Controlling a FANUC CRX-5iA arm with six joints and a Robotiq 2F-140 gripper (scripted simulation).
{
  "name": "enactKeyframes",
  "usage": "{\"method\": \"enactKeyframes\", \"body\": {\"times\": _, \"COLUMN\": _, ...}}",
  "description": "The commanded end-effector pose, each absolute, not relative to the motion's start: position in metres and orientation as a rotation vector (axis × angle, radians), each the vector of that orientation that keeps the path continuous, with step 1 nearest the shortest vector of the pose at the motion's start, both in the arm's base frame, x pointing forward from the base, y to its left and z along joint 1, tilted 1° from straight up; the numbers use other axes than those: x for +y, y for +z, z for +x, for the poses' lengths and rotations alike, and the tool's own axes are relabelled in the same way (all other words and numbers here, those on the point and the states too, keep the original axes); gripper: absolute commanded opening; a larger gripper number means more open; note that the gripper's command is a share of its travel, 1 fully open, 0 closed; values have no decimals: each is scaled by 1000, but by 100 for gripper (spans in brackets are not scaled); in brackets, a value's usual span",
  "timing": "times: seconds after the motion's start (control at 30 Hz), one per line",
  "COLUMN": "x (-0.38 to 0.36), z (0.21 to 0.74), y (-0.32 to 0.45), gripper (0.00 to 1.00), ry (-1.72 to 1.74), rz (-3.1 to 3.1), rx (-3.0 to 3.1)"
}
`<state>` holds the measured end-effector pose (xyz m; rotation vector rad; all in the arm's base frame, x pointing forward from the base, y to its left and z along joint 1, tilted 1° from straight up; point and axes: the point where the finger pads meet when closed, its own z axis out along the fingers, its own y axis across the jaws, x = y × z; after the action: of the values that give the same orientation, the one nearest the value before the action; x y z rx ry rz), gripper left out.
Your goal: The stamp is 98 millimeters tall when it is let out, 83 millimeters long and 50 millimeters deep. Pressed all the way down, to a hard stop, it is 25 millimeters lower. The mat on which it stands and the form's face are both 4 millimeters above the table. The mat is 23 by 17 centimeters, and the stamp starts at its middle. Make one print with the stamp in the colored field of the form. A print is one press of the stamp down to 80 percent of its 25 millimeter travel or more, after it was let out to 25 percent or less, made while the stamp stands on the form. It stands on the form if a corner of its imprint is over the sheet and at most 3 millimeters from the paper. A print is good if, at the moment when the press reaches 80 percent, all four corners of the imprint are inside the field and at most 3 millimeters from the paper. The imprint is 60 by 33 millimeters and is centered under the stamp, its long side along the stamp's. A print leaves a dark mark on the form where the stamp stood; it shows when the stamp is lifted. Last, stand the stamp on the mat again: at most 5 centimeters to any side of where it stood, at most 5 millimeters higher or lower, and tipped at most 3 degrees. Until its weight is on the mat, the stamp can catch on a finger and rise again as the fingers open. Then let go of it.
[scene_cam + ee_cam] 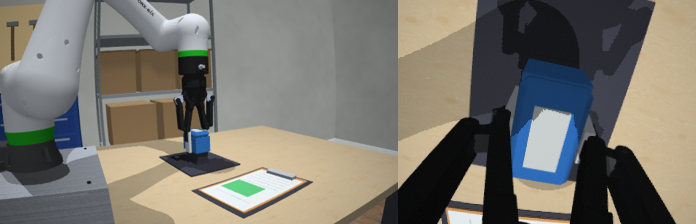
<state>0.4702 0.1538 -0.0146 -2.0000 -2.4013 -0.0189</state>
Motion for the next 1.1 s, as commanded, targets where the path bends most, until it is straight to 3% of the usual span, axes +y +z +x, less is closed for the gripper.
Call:
{"method": "enactKeyframes", "body": {"times": 0.0, "x": 154, "z": 470, "y": -15, "gripper": 20, "ry": -19, "rz": -2000, "rx": -2401}}
{"method": "enactKeyframes", "body": {"times": 0.97, "x": 152, "z": 471, "y": 25, "gripper": 20, "ry": -19, "rz": -2000, "rx": -2402}}
{"method": "enactKeyframes", "body": {"times": 1.07, "x": 122, "z": 481, "y": 25, "gripper": 20, "ry": -19, "rz": -1987, "rx": -2413}}
